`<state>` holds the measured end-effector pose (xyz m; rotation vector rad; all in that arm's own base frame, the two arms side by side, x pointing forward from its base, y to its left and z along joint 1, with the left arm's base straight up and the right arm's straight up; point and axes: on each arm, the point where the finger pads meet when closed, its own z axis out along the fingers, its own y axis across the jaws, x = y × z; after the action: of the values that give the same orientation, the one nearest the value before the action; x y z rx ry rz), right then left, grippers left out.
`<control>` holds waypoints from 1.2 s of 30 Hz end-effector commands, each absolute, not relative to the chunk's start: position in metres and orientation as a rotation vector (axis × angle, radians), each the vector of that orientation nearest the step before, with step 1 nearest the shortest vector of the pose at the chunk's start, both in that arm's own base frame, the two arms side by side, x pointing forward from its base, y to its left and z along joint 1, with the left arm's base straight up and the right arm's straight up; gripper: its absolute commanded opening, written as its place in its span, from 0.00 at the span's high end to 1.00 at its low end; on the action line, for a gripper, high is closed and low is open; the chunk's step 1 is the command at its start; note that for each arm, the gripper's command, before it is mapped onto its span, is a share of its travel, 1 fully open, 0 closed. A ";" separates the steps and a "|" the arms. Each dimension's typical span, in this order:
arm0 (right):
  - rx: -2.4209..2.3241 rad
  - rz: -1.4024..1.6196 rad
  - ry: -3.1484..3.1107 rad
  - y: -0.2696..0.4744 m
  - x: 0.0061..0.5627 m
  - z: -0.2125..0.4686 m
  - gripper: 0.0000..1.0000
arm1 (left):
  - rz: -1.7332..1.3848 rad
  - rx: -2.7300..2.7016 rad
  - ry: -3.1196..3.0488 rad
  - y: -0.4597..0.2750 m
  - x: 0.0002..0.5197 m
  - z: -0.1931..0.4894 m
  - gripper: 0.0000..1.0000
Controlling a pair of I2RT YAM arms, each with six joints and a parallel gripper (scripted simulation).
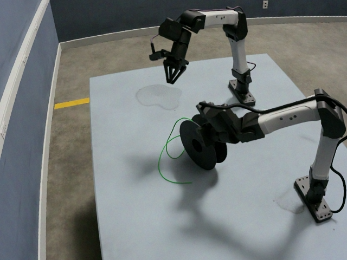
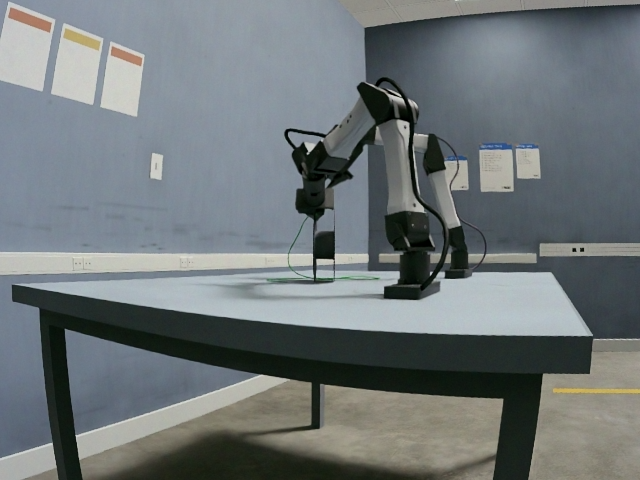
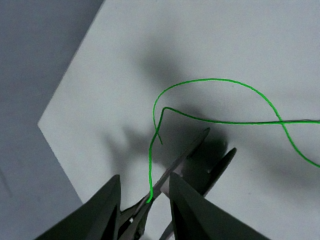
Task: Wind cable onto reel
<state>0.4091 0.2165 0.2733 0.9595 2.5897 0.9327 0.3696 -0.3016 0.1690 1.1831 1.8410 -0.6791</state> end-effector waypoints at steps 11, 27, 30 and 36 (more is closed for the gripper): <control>0.897 0.954 2.586 0.227 0.414 0.280 0.70 | -0.690 1.177 1.822 -0.301 0.361 0.179 1.00; 0.905 0.939 2.579 0.219 0.411 0.279 0.70 | -0.683 1.171 1.793 -0.304 0.367 0.197 1.00; 0.887 0.948 2.558 0.215 0.407 0.288 0.70 | -0.682 1.170 1.786 -0.304 0.368 0.203 1.00; 0.859 0.941 2.542 0.211 0.410 0.288 0.70 | -0.688 1.173 1.787 -0.304 0.367 0.211 1.00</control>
<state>0.4084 0.2171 0.2664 0.9212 2.6142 0.9057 0.3683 -0.3005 0.1690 1.1866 1.8638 -0.6817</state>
